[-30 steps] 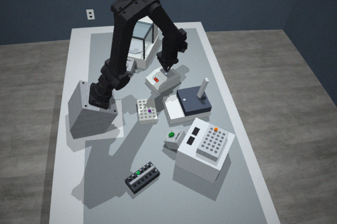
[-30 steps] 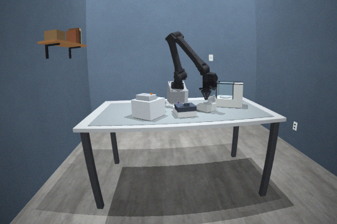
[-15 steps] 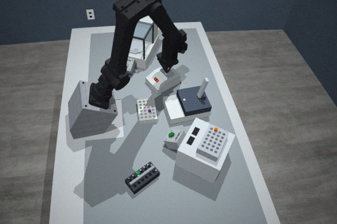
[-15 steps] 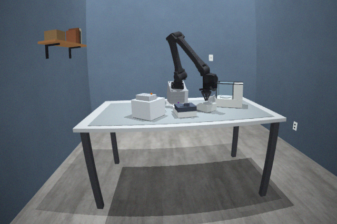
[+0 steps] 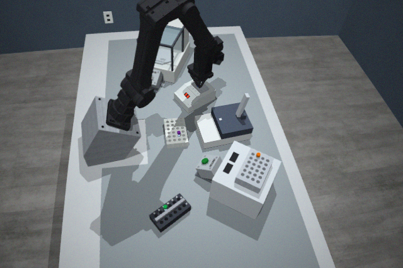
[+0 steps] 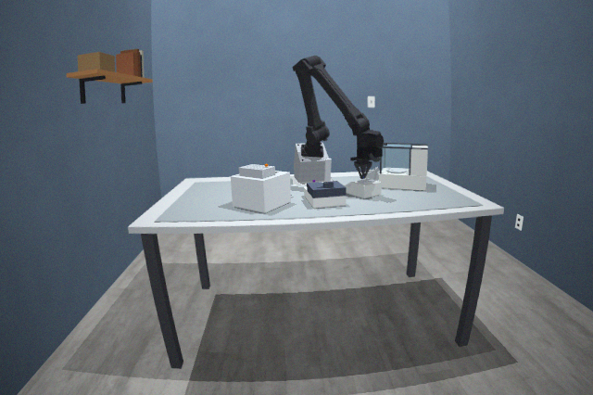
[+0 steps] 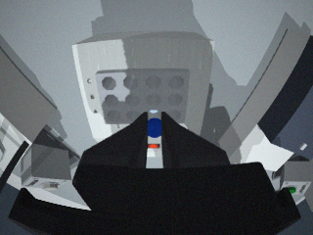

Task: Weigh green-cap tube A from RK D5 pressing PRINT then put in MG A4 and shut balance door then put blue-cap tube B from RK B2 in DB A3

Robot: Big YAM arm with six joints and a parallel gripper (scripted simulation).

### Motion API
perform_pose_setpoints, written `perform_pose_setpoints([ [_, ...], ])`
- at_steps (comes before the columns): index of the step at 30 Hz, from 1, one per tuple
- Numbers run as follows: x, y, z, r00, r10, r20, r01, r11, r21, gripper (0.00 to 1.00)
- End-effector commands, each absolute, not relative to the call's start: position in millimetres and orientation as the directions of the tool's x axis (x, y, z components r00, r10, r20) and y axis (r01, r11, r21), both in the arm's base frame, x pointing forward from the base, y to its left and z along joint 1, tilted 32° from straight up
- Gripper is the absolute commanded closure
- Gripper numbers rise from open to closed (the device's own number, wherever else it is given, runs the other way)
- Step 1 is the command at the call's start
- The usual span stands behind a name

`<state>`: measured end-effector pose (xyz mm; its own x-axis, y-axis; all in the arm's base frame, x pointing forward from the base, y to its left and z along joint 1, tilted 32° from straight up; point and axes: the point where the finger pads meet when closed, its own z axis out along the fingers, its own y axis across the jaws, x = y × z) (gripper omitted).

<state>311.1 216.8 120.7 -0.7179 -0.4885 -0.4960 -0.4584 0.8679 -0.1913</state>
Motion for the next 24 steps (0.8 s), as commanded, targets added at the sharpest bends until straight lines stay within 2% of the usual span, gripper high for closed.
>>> perform_pose_setpoints([
  [1, 315.4, 222.3, 128.5, -0.710, -0.484, -0.511, -0.461, 0.868, -0.182, 0.91],
  [24, 317.3, 228.0, 128.1, -0.710, -0.491, -0.504, -0.469, 0.864, -0.182, 0.91],
])
